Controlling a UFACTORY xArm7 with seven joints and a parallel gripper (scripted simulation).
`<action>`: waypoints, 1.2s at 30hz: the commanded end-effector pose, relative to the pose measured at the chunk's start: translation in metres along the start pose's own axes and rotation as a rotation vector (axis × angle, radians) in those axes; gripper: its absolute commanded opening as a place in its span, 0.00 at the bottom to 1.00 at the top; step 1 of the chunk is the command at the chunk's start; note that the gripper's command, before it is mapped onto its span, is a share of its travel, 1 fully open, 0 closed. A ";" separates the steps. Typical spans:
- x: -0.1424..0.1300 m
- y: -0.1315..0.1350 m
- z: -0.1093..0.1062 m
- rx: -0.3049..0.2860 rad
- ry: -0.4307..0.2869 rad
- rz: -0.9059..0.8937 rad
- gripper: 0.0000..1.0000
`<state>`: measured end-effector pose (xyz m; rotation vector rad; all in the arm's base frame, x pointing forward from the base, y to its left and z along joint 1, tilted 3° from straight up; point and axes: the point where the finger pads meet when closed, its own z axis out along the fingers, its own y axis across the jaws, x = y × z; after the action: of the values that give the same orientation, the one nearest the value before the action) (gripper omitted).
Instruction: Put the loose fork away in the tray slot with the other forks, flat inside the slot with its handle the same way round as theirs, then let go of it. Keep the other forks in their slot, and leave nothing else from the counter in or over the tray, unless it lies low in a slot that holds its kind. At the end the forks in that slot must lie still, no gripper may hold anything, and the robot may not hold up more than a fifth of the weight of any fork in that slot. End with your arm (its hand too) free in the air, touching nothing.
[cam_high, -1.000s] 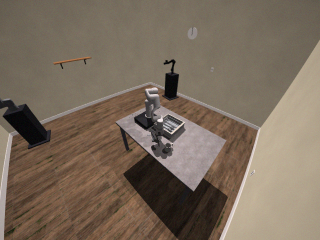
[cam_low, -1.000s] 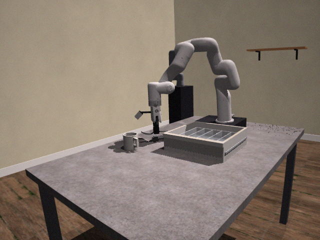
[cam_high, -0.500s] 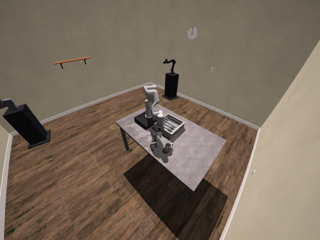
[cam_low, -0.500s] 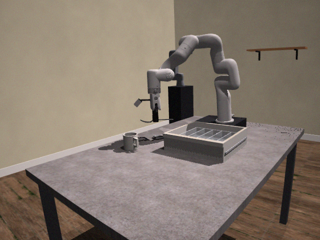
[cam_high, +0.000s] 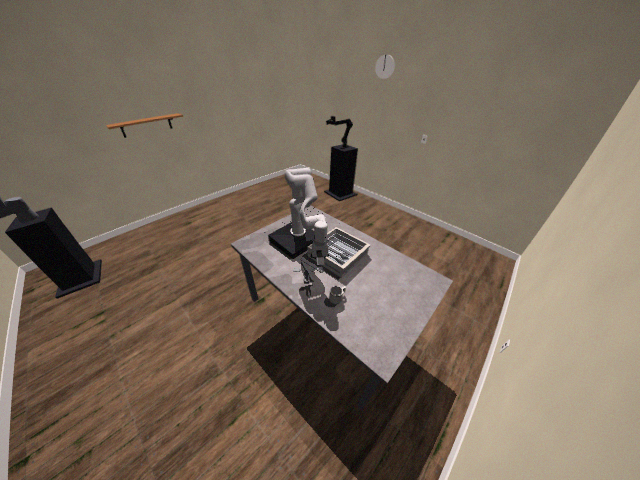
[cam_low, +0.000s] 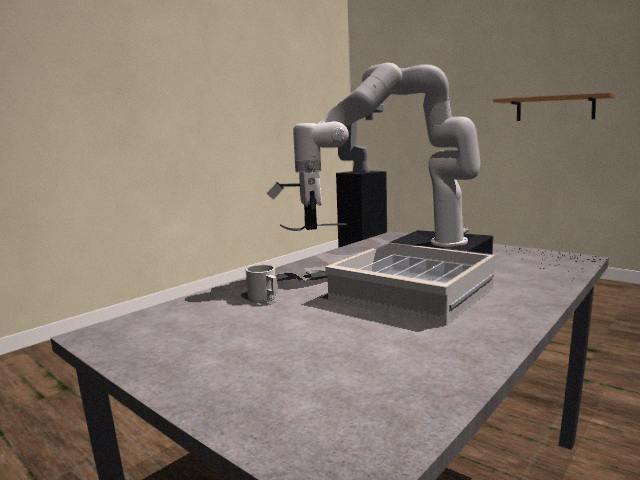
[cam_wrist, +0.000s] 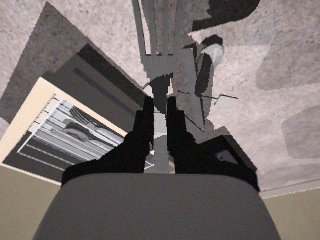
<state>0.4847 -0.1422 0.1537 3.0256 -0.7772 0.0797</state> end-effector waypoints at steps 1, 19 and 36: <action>0.001 0.000 -0.008 0.001 0.004 0.000 0.03; 0.001 0.000 -0.008 0.001 0.004 0.000 0.03; -0.113 -0.077 -0.008 0.005 -0.003 0.000 0.03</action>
<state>0.4547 -0.0714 0.1551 3.0492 -0.7727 0.0387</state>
